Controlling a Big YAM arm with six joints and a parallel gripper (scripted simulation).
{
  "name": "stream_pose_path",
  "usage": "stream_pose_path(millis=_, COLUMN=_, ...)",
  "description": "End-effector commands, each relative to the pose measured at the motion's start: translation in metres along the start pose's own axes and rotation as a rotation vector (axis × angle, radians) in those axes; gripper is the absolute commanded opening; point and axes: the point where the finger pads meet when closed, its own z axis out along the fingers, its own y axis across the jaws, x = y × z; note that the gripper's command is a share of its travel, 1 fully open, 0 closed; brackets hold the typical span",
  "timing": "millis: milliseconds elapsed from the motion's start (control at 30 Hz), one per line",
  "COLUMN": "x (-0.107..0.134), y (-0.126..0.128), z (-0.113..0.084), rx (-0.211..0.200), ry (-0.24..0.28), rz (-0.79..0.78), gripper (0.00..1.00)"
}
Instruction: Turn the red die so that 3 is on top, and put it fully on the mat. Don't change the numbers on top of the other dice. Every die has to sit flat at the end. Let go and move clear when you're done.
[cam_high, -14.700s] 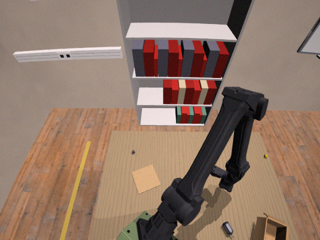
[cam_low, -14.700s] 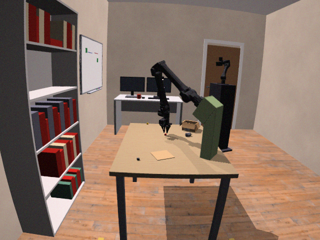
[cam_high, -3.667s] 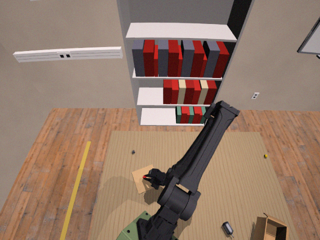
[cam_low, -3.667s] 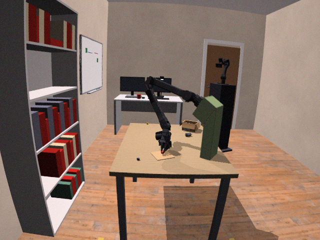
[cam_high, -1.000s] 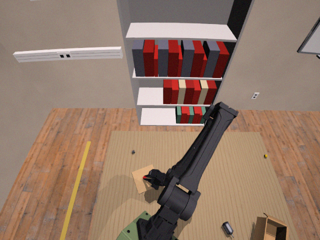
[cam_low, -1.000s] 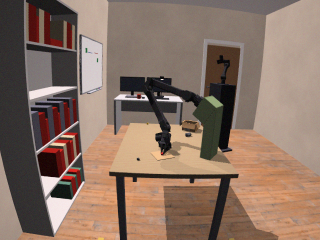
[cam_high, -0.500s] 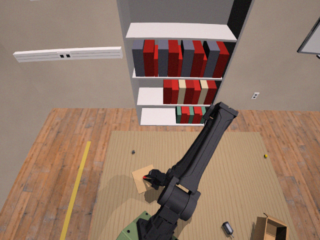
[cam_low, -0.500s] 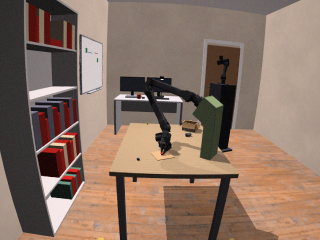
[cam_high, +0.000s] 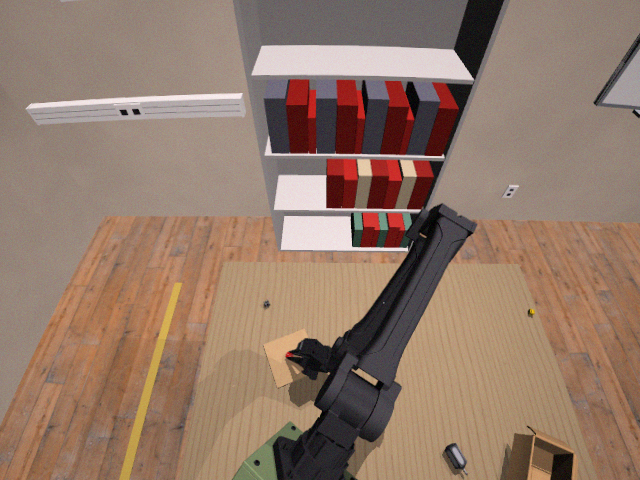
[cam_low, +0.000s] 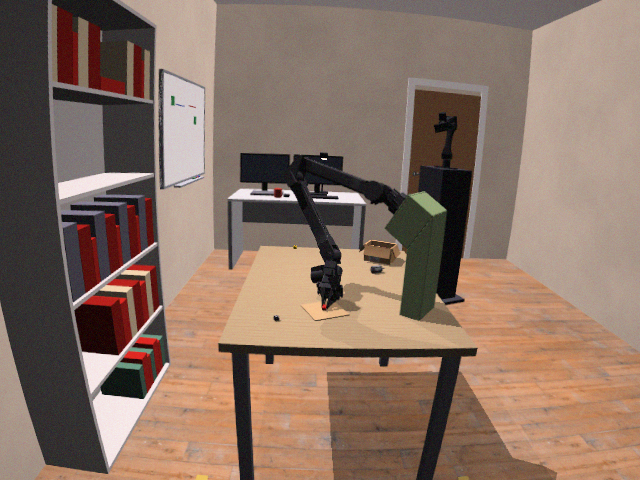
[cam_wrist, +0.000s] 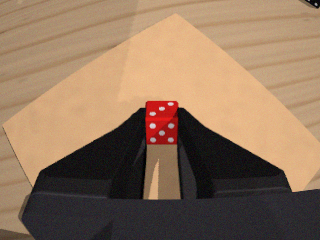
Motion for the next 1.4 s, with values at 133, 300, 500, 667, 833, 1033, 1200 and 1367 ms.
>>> stream_pose_path(millis=133, x=0.0036, y=0.0051, z=-0.0022, rx=-0.006, ry=0.001, rz=0.005, gripper=0.11)
stream_pose_path(millis=300, x=0.0036, y=0.0051, z=-0.0022, rx=-0.006, ry=0.001, rz=0.005, gripper=0.11)
stream_pose_path(millis=500, x=0.0036, y=0.0051, z=-0.0022, rx=-0.006, ry=0.001, rz=0.005, gripper=0.11)
stream_pose_path(millis=667, x=0.0035, y=0.0051, z=-0.0022, rx=-0.006, ry=0.001, rz=0.005, gripper=0.18)
stream_pose_path(millis=833, x=0.0036, y=0.0051, z=-0.0022, rx=-0.006, ry=0.001, rz=0.005, gripper=0.22)
stream_pose_path(millis=1033, x=0.0036, y=0.0051, z=-0.0022, rx=-0.006, ry=0.001, rz=0.005, gripper=0.30)
stream_pose_path(millis=1200, x=0.0036, y=0.0051, z=-0.0022, rx=-0.006, ry=0.001, rz=0.005, gripper=0.30)
stream_pose_path(millis=1367, x=0.0036, y=0.0051, z=-0.0022, rx=-0.006, ry=0.001, rz=0.005, gripper=0.30)
